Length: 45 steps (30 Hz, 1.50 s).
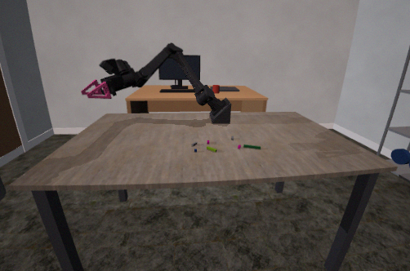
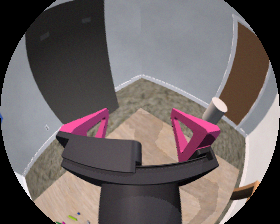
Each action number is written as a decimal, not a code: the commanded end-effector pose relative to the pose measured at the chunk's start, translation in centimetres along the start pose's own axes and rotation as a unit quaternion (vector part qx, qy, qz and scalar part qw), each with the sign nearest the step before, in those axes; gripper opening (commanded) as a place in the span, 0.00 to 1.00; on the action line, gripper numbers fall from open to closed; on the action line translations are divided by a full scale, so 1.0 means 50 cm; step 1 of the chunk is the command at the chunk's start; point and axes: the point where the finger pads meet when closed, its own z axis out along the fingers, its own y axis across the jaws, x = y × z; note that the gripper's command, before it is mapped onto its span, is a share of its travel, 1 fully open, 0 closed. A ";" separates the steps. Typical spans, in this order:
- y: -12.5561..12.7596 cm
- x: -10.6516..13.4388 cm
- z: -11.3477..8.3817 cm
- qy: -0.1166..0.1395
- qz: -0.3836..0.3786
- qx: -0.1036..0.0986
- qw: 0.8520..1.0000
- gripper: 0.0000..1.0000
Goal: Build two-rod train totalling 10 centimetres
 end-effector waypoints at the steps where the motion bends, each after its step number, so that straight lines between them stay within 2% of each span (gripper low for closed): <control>1: -0.016 -0.026 -0.012 -0.007 0.013 0.003 1.000 1.00; 2: -0.002 -0.035 -0.016 -0.011 0.016 -0.004 1.000 1.00; 5: -0.011 -0.029 -0.014 -0.009 0.013 0.000 1.000 1.00; 6: 0.064 -0.068 -0.040 -0.017 0.060 -0.060 0.996 1.00; 12: 0.064 -0.068 -0.040 -0.017 0.060 -0.060 0.996 1.00; 13: 0.041 -0.046 -0.030 -0.008 0.054 -0.047 0.997 1.00; 17: 0.040 -0.046 -0.030 -0.008 0.054 -0.046 0.997 1.00; 19: 0.066 -0.065 -0.039 -0.015 0.060 -0.060 0.996 1.00; 22: 0.056 -0.057 -0.035 -0.012 0.056 -0.055 0.997 1.00; 23: 0.129 -0.098 -0.070 -0.017 0.104 -0.116 0.988 1.00; 29: 0.127 -0.101 -0.069 -0.018 0.104 -0.115 0.988 1.00; 30: 0.105 -0.078 -0.057 -0.009 0.099 -0.101 0.990 1.00; 34: 0.105 -0.079 -0.057 -0.009 0.099 -0.101 0.990 1.00; 36: 0.129 -0.098 -0.068 -0.016 0.104 -0.114 0.988 1.00; 39: 0.120 -0.091 -0.063 -0.014 0.101 -0.109 0.989 1.00; 40: 0.192 -0.128 -0.106 -0.013 0.146 -0.171 0.974 1.00; 45: 0.188 -0.132 -0.104 -0.014 0.147 -0.170 0.974 1.00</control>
